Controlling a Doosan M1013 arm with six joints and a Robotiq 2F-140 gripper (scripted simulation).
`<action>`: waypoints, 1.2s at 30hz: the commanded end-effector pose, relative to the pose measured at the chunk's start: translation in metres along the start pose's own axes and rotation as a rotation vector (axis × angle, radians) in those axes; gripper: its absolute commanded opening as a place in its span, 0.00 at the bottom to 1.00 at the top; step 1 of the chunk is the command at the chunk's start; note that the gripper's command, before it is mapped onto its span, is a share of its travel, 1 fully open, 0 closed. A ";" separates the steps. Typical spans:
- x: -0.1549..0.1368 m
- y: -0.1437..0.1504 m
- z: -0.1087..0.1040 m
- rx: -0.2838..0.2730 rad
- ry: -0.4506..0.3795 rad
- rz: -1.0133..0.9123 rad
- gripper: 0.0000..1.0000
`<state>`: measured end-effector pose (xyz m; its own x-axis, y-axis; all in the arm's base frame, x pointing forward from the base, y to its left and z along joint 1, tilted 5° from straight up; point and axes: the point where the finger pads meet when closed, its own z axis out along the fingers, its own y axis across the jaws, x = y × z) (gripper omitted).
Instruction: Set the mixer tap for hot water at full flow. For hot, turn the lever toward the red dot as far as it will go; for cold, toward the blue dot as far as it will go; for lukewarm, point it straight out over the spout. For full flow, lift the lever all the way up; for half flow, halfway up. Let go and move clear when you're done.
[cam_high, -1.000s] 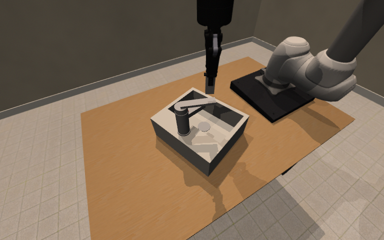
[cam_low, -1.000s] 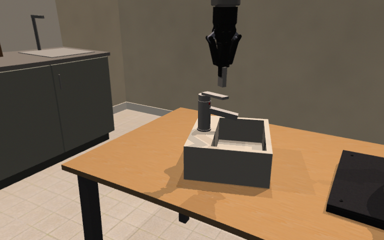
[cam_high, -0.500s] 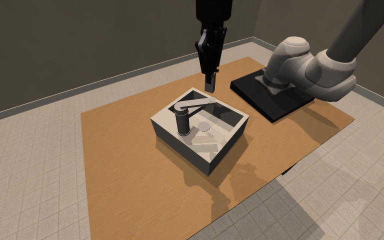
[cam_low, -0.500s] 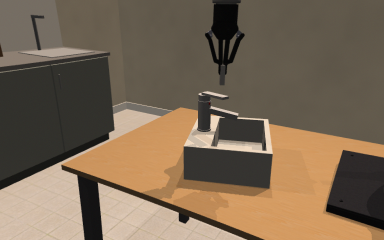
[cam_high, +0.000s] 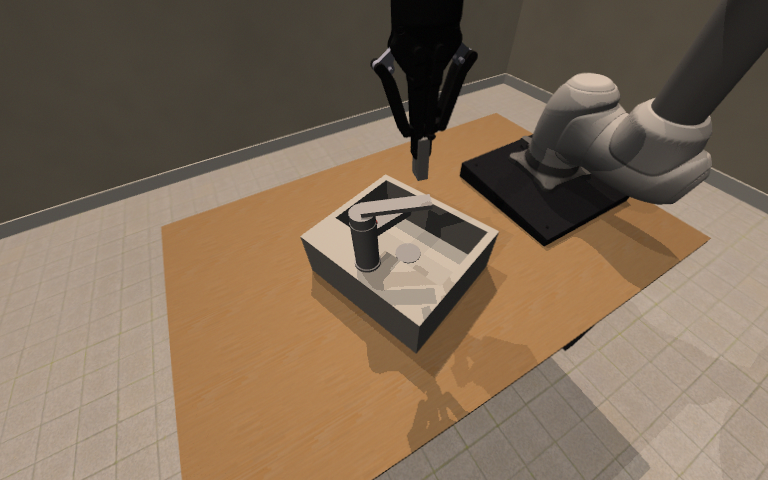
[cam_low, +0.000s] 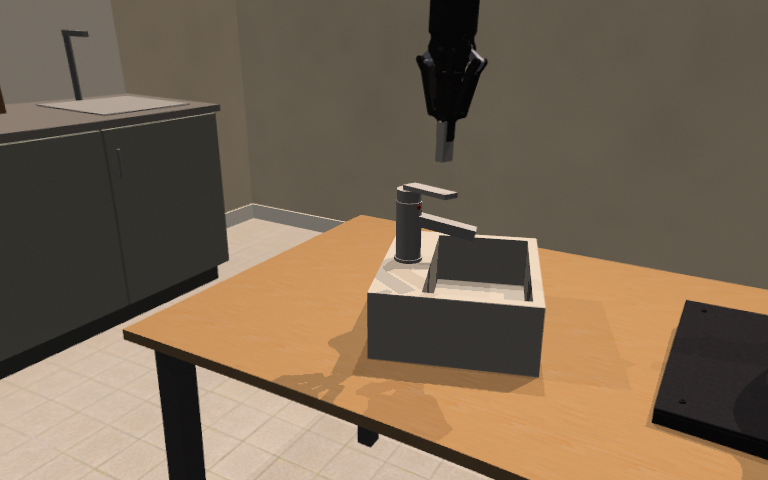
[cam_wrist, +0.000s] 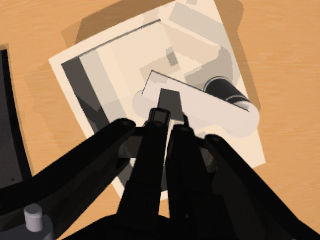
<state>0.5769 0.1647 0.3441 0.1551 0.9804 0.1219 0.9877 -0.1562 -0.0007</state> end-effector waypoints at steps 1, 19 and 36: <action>0.000 0.000 -0.005 -0.007 -0.009 0.279 0.00; 0.000 0.000 -0.012 -0.010 0.007 1.189 0.00; 0.000 0.000 -0.012 -0.040 -0.029 1.773 0.39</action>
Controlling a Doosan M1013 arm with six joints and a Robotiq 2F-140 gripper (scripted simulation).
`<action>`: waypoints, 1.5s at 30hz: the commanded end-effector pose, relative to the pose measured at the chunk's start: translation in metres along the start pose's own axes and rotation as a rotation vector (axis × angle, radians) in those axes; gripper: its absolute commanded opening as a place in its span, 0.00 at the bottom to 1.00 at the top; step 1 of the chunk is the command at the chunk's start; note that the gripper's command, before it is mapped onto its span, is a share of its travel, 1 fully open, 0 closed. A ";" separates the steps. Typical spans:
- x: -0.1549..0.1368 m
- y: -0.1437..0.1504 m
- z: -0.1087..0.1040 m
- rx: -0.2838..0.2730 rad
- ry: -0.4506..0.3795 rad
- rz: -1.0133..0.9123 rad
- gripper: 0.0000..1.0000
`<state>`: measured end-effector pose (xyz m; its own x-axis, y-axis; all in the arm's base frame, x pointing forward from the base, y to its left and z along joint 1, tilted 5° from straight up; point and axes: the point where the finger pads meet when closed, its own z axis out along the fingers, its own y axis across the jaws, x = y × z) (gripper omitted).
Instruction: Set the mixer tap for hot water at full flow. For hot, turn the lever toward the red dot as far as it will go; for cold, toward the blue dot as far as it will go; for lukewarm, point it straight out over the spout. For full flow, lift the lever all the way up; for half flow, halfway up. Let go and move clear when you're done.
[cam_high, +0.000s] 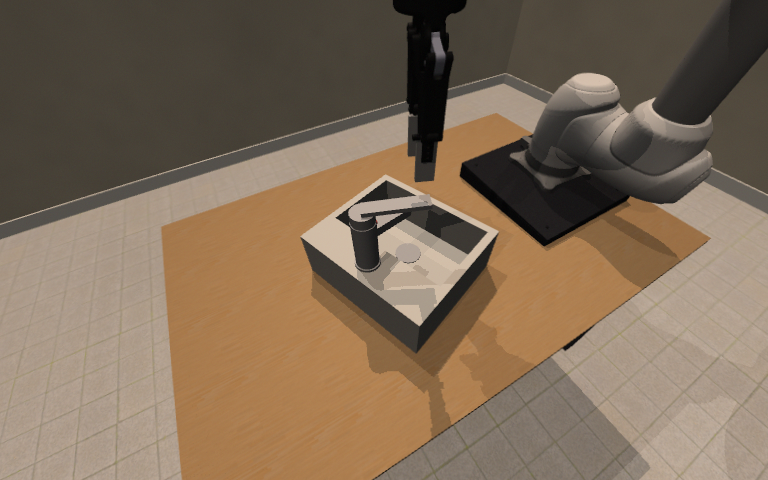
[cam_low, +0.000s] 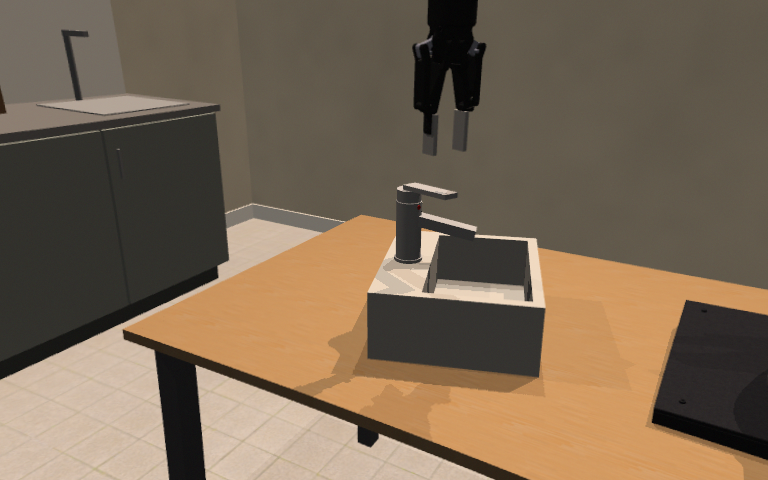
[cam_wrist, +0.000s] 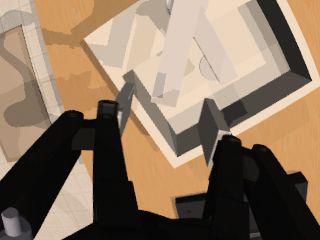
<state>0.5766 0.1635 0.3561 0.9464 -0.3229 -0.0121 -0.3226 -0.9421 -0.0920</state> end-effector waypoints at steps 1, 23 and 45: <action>0.000 0.000 0.000 -0.014 0.001 0.031 0.39; 0.000 0.000 0.000 -0.014 0.001 0.031 0.39; 0.000 0.000 0.012 -0.014 0.001 0.031 0.39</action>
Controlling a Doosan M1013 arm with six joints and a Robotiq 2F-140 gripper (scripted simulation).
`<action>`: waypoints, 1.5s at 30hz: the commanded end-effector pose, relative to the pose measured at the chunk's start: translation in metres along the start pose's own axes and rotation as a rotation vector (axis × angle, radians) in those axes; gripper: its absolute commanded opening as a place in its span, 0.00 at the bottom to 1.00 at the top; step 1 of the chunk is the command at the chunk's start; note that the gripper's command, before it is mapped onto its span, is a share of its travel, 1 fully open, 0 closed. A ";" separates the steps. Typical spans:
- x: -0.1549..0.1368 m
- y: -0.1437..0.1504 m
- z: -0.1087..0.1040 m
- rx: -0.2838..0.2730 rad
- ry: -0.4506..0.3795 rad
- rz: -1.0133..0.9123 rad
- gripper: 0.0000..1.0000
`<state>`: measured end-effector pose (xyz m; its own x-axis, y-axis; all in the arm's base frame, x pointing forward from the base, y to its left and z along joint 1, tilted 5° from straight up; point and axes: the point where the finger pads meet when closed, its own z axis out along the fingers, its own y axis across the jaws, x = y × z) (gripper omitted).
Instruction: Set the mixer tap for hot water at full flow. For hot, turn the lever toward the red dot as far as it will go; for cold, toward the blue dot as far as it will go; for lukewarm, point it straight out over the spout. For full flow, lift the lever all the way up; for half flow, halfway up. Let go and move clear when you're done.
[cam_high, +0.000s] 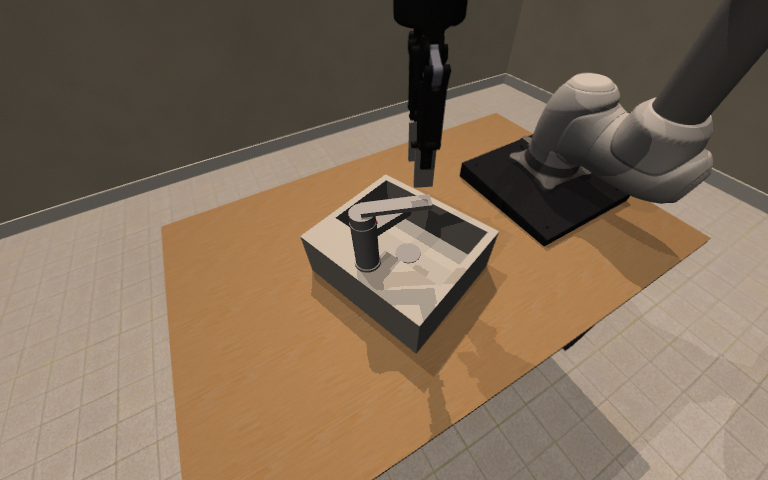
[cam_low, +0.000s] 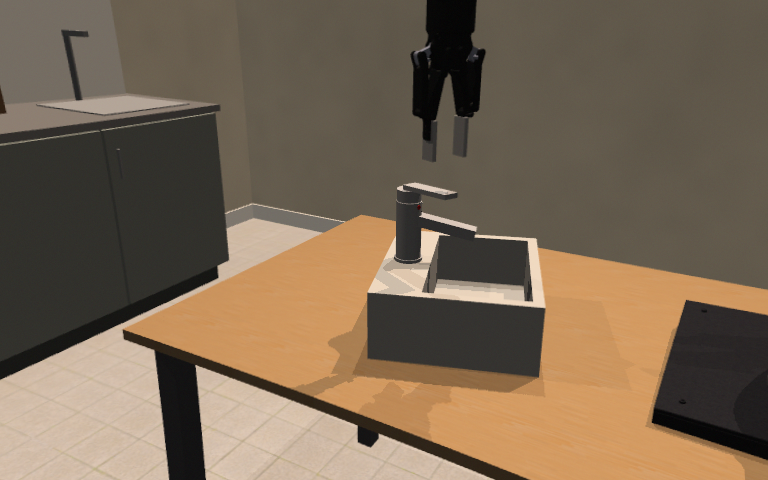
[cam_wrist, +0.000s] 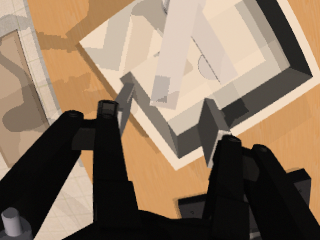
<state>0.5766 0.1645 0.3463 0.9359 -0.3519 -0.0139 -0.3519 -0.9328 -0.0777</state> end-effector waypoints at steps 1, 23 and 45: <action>0.000 0.000 0.004 0.000 0.000 0.000 0.39; 0.000 0.000 0.035 0.000 0.000 0.000 0.39; 0.000 0.000 0.044 0.000 0.000 0.000 0.39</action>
